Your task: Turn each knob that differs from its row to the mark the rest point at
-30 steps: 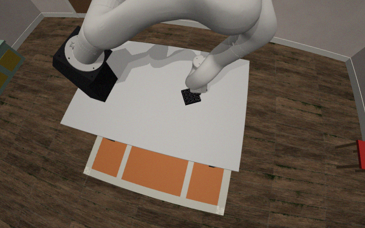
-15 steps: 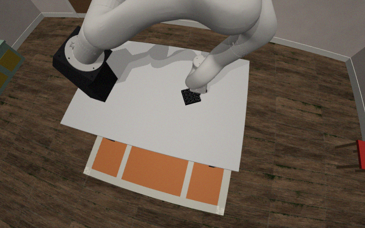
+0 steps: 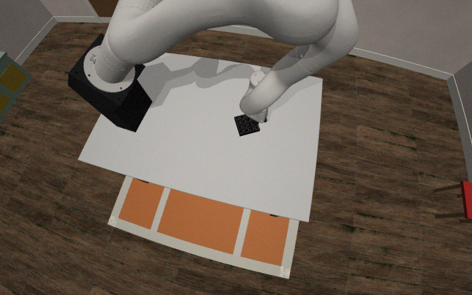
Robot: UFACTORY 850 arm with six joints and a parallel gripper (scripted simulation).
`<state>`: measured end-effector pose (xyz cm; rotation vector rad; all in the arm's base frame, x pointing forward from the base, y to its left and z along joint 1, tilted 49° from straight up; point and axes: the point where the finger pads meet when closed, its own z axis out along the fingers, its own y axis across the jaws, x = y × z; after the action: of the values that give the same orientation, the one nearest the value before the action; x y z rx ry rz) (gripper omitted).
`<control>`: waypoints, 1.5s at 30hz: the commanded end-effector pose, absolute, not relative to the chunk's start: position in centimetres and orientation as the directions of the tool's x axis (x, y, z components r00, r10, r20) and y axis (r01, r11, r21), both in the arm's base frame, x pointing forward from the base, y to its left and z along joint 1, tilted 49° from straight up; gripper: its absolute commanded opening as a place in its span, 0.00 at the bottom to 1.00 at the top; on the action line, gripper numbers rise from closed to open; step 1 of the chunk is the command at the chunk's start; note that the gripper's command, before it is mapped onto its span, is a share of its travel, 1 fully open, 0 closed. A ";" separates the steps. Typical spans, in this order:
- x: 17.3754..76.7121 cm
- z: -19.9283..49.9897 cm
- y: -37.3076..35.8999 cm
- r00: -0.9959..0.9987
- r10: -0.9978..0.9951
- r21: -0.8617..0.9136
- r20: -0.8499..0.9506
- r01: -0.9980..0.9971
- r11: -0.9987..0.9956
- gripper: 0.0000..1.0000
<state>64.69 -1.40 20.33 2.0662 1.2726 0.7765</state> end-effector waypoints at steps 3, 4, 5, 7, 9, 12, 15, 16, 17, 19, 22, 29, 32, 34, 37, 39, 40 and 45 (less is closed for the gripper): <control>64.7 20.4 -1.4 0.458 0.834 0.691 0.308 0.495 -0.527 0.08; 64.7 20.4 -1.4 0.469 0.821 0.683 0.324 0.484 -0.547 0.08; 64.7 20.4 -1.4 0.480 0.809 0.676 0.340 0.474 -0.565 0.08; 64.7 20.4 -1.4 0.500 0.784 0.661 0.368 0.453 -0.599 0.08; 64.7 20.4 -1.4 0.517 0.761 0.646 0.393 0.433 -0.628 0.08; 64.7 20.4 -1.4 0.537 0.729 0.626 0.424 0.408 -0.664 0.08; 64.7 20.4 -1.4 0.543 0.720 0.620 0.432 0.400 -0.674 0.08; 64.7 20.4 -1.4 0.548 0.712 0.615 0.440 0.394 -0.683 0.08; 64.7 20.4 -1.4 0.552 0.704 0.610 0.447 0.387 -0.691 0.08; 64.7 20.4 -1.4 0.559 0.691 0.601 0.459 0.377 -0.704 0.08; 64.7 20.4 -1.4 0.566 0.677 0.592 0.470 0.366 -0.718 0.08; 64.7 20.4 -1.4 0.572 0.667 0.586 0.478 0.358 -0.727 0.08; 64.7 20.4 -1.4 0.572 0.667 0.586 0.478 0.358 -0.727 0.08; 64.7 20.4 -1.4 0.572 0.667 0.586 0.478 0.358 -0.727 0.08; 64.7 20.4 -1.4 0.572 0.667 0.586 0.478 0.358 -0.727 0.08; 64.7 20.4 -1.4 0.572 0.667 0.586 0.478 0.358 -0.727 0.08; 64.7 20.4 -1.4 0.572 0.667 0.586 0.478 0.358 -0.727 0.08; 64.7 20.4 -1.4 0.572 0.667 0.586 0.478 0.358 -0.727 0.19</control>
<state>64.68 -1.39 20.32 2.3795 0.8257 0.9792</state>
